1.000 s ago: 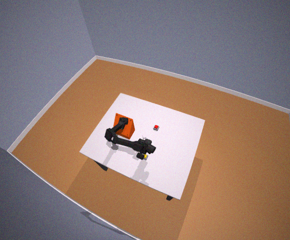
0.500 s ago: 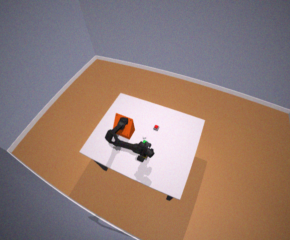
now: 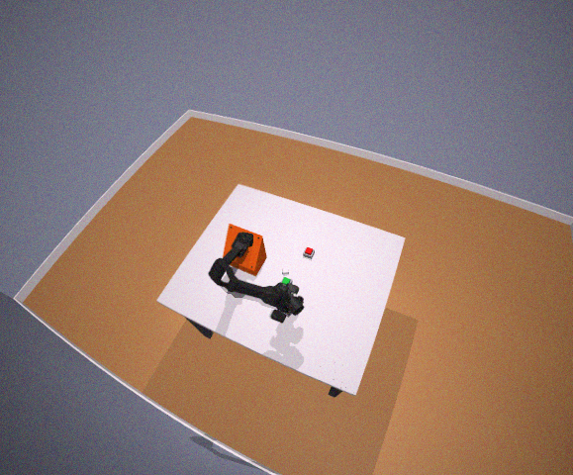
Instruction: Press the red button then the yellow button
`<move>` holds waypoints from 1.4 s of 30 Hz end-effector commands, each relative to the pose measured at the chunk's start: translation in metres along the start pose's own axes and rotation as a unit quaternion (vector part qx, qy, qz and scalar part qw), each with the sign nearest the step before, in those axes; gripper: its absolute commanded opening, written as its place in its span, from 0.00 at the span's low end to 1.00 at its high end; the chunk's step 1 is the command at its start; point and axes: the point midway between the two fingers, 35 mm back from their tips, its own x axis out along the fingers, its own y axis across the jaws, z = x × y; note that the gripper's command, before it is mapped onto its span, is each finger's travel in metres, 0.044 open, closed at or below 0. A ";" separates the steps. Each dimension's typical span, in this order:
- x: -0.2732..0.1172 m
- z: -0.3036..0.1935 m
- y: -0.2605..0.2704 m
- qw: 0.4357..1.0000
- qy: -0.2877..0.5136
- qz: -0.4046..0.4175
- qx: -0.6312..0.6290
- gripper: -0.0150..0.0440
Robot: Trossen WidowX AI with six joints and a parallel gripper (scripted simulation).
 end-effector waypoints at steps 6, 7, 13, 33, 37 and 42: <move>0.009 -0.002 0.002 1.000 0.001 0.002 -0.004 0.29; 0.009 -0.002 0.002 1.000 0.001 0.002 -0.004 0.29; 0.009 -0.002 0.002 1.000 0.001 0.002 -0.004 0.29; -0.024 0.001 0.005 1.000 0.000 0.005 -0.004 0.33; -0.039 0.031 0.077 0.999 -0.016 0.041 -0.003 0.51; -0.058 0.044 0.155 0.997 -0.020 0.070 -0.004 0.73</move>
